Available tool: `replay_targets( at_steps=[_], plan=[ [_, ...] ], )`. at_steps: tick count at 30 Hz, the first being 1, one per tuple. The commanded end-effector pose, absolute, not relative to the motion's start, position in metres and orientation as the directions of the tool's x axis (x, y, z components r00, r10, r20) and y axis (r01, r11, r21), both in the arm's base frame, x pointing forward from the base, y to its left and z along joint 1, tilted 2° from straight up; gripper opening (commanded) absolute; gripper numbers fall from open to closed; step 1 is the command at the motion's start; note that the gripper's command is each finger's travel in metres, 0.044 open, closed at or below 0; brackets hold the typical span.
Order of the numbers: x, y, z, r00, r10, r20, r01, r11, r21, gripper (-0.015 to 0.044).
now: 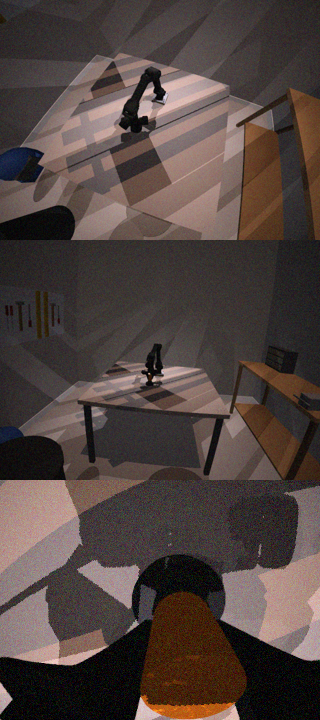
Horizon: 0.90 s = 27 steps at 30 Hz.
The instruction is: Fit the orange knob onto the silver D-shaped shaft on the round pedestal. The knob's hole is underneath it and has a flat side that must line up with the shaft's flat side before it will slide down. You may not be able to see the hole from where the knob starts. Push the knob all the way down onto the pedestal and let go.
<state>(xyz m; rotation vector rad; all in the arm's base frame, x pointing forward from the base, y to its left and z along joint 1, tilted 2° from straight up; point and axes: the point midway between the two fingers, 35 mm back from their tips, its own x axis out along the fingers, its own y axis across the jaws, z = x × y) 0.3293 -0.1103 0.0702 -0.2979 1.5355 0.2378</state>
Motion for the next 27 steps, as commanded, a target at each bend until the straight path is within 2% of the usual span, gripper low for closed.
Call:
replay_targets(
  at_steps=[1,7,27],
  plan=[
    [0.3266,-0.1094,0.0697,0.014,-0.032,-0.999,-0.327,0.944,-0.035,0.0],
    [0.3267,-0.1096,0.0696,0.014,-0.032,-0.999,-0.294,0.955,-0.035,0.0],
    [0.327,-0.1102,0.0689,0.014,-0.032,-0.999,-0.392,0.919,-0.035,0.0]
  ],
)
